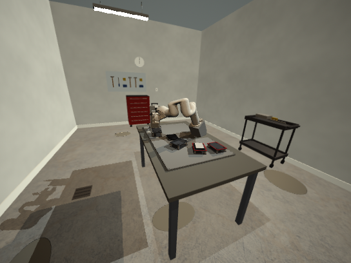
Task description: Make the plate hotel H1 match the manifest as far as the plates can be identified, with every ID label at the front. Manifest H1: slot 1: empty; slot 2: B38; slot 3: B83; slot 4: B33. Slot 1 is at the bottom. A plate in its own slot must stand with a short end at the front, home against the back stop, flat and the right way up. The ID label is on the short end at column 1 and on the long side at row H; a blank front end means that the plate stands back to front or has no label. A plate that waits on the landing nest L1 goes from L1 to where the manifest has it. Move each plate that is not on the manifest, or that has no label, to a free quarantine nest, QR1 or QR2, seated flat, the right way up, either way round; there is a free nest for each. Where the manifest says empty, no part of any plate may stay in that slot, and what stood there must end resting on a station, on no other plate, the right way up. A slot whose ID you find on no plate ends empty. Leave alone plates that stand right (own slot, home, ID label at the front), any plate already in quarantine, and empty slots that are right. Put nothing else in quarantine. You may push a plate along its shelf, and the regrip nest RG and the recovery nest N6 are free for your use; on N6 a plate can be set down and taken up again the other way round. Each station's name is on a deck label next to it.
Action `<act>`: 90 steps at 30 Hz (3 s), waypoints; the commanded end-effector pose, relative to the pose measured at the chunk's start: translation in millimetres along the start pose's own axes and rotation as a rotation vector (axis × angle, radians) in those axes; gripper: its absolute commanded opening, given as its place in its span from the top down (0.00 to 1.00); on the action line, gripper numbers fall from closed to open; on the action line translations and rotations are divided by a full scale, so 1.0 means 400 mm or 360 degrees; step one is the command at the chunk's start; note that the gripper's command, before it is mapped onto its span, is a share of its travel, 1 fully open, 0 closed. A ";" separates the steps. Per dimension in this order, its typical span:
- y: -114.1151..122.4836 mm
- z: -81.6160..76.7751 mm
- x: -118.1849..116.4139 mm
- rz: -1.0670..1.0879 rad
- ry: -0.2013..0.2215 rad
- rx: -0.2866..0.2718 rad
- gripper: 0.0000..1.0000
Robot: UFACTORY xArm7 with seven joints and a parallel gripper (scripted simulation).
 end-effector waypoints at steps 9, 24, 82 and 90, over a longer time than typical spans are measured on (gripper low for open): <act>-0.004 0.001 0.000 0.0005 0.0002 0.0001 0.00; -0.004 0.001 0.000 0.0005 0.0002 0.0001 0.00; 0.129 -0.007 -0.009 0.0005 0.0002 0.0002 0.00; 0.129 0.001 -0.009 0.0005 0.0002 0.0002 0.00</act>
Point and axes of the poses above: the point where the finger pads meet when closed, its own z axis out along the fingers, its own x axis across the jaws, y = z × x, the point moved 1 cm from there along -z, back along the fingers, and after that the axes turned 4 degrees about -z, right-handed, at the moved point
